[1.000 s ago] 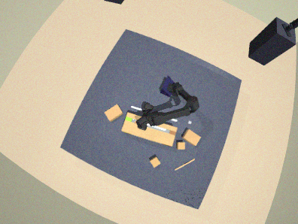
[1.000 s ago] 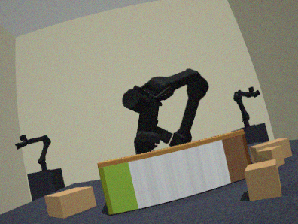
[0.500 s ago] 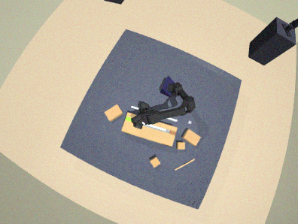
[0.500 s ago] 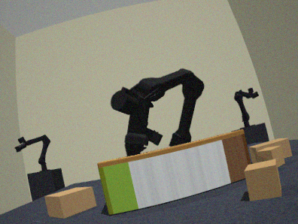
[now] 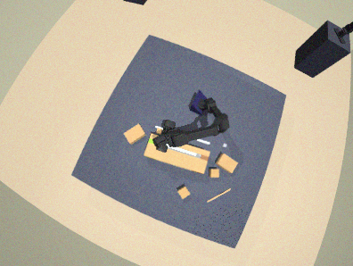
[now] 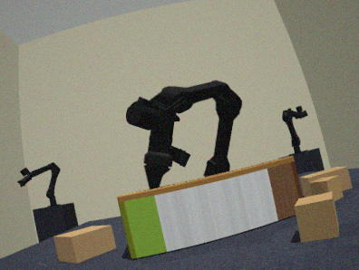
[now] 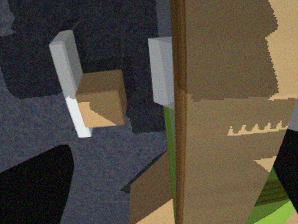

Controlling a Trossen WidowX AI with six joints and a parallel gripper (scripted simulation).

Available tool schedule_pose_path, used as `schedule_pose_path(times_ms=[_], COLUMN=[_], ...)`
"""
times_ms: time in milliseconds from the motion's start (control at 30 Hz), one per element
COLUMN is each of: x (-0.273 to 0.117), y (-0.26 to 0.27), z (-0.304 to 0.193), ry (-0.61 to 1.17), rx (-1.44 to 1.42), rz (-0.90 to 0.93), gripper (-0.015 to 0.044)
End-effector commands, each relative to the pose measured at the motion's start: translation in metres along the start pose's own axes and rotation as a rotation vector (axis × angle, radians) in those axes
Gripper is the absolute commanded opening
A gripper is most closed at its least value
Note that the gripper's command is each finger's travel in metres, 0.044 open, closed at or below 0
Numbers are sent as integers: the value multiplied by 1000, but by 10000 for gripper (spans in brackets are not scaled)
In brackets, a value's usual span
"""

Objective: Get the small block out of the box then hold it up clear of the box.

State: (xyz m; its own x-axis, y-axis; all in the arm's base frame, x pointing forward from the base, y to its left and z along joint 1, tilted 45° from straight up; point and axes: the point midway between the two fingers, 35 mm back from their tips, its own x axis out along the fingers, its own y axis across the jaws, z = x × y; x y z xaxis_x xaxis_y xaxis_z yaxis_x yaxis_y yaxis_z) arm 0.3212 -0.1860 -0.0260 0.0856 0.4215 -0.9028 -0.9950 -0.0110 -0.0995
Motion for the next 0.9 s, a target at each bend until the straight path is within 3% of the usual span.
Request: schedule_pose_path(times_ms=[0, 233, 300, 400, 767, 867], x=[-34, -31, -29, -27, -26, -26], y=[2, 2, 9, 16, 25, 27], z=[-13, -13, -22, -28, -37, -39], ry=[9, 9, -2, -40, -208, -242], rx=[3, 12, 88, 401, 1582, 1763], rz=[-8, -14, -35, -55, -14, 8], gripper=[400, 400, 348, 285, 285, 285])
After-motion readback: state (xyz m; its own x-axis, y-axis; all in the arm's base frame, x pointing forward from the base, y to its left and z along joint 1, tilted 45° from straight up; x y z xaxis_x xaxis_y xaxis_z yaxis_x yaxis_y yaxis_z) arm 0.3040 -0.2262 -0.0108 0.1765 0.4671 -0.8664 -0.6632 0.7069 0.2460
